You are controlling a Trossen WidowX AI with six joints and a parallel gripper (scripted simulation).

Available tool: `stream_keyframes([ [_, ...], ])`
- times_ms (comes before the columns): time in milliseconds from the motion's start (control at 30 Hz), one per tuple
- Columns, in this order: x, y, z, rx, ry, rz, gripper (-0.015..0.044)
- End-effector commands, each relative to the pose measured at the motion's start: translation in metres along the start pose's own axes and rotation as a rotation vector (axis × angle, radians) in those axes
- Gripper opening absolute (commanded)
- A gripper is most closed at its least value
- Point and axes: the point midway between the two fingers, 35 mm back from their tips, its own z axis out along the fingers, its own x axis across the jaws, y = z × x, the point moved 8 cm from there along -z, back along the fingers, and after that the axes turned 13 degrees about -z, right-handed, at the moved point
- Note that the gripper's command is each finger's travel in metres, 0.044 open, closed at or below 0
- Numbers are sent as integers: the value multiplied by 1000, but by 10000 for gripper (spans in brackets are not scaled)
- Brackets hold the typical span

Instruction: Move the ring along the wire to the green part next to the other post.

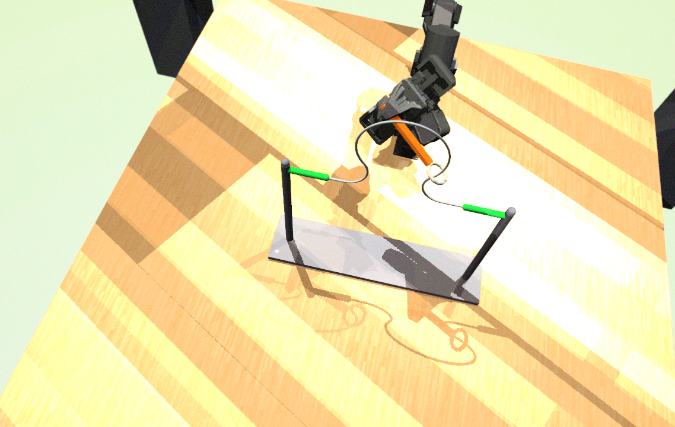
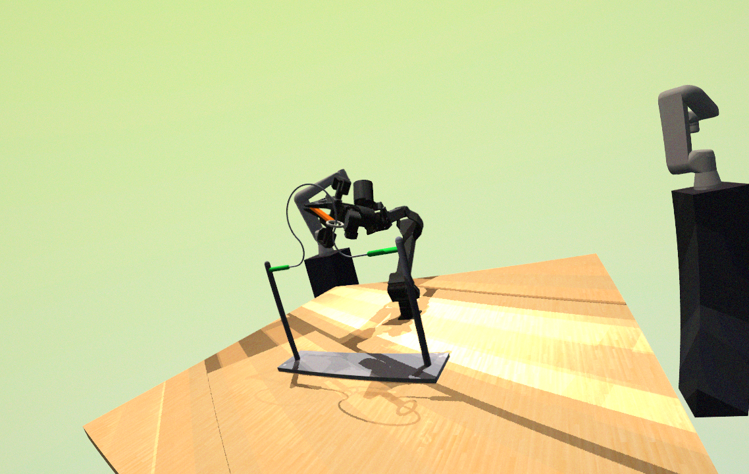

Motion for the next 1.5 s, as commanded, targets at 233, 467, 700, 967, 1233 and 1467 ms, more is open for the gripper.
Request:
stream_keyframes([
  [233, 10, 3, -1, -7, -7, -22, -150],
  [467, 19, 5, -2, -6, 17, 18, -150],
  [700, 30, 9, -4, -5, 60, 90, -150],
  [967, 40, 14, -7, -4, 112, 177, -150],
  [1233, 50, 20, -11, -3, 172, 276, -150],
  [1467, 59, 26, -15, -3, 226, 367, -150],
])
